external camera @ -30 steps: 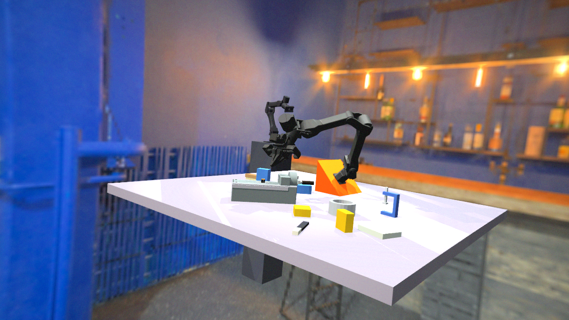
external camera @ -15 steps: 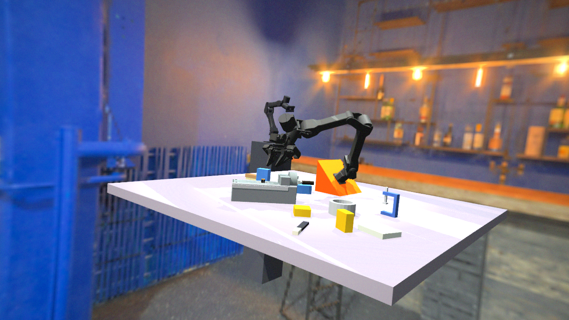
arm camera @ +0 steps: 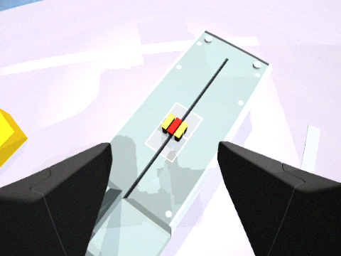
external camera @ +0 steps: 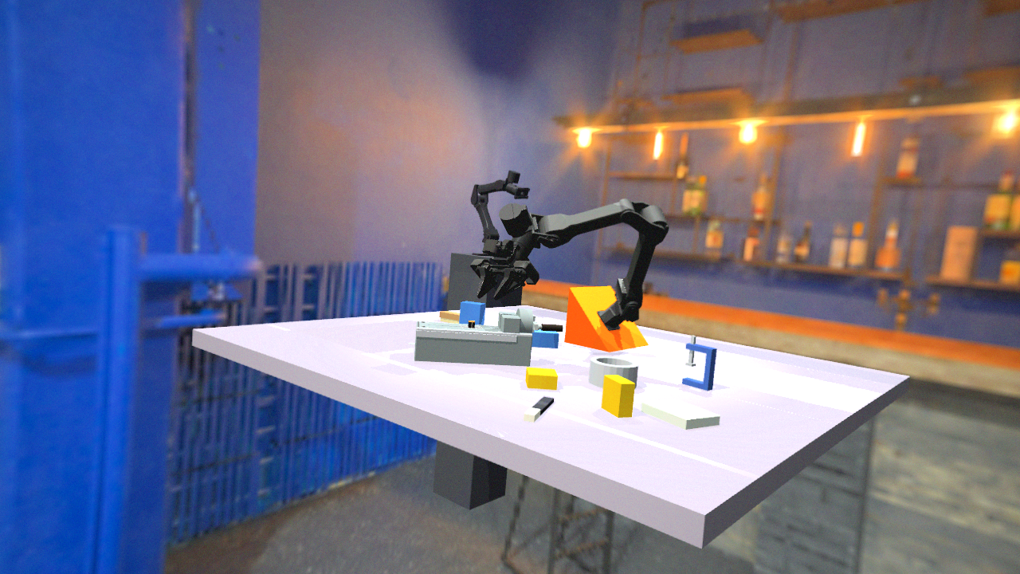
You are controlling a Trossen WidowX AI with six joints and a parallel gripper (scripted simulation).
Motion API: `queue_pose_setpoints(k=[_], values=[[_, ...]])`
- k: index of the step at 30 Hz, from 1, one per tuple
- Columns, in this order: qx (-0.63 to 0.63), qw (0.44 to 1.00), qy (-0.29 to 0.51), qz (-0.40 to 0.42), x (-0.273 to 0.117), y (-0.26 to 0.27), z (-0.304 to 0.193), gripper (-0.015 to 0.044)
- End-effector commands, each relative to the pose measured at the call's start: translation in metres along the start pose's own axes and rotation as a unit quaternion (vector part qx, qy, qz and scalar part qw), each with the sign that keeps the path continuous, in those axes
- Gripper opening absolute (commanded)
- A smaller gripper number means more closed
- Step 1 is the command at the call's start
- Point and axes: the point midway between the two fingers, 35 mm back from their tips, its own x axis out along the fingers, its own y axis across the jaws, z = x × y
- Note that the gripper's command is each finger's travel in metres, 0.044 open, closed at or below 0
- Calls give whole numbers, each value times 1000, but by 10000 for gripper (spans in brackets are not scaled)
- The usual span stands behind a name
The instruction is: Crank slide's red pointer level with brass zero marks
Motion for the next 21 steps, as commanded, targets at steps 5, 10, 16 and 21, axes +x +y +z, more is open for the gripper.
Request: queue_pose_setpoints(k=[5,10,16,21], values=[[0,1000,0,0,0,0,0,72],[0,1000,0,0,0,0,0,0],[0,1000,0,0,0,0,0,0],[0,1000,0,0,0,0,0,0]])
